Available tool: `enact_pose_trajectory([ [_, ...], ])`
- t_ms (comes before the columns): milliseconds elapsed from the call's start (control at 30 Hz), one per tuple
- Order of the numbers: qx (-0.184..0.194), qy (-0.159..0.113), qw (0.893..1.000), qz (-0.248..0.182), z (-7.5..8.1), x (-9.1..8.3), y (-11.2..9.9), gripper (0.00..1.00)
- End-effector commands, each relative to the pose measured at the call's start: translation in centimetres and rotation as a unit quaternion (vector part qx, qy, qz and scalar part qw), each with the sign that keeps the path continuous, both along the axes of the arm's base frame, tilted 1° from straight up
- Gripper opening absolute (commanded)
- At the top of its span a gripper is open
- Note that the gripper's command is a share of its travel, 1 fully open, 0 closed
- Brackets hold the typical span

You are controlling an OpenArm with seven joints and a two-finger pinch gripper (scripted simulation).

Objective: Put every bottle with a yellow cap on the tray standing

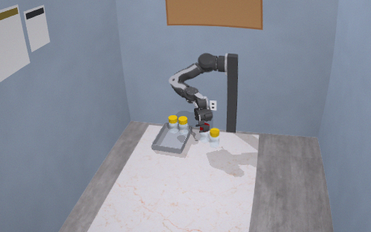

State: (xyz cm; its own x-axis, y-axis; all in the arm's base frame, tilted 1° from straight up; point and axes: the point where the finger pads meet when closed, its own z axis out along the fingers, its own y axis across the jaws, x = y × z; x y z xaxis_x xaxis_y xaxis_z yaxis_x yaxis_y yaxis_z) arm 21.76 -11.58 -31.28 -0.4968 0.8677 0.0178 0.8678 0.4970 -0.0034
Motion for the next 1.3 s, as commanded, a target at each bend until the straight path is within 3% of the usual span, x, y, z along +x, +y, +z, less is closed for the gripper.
enact_pose_trajectory([
  [0,0.001,-0.002,1.0,-0.002,0.2,0.2,0.0,0.0],
  [367,0.001,-0.003,1.0,-0.003,3.2,0.2,0.0,0.0],
  [633,0.001,-0.003,1.0,-0.001,3.4,0.2,0.0,0.0],
  [933,0.001,-0.002,1.0,-0.003,6.2,0.2,0.0,0.0],
  [1267,0.001,-0.003,1.0,-0.002,6.8,0.2,0.0,0.0],
])
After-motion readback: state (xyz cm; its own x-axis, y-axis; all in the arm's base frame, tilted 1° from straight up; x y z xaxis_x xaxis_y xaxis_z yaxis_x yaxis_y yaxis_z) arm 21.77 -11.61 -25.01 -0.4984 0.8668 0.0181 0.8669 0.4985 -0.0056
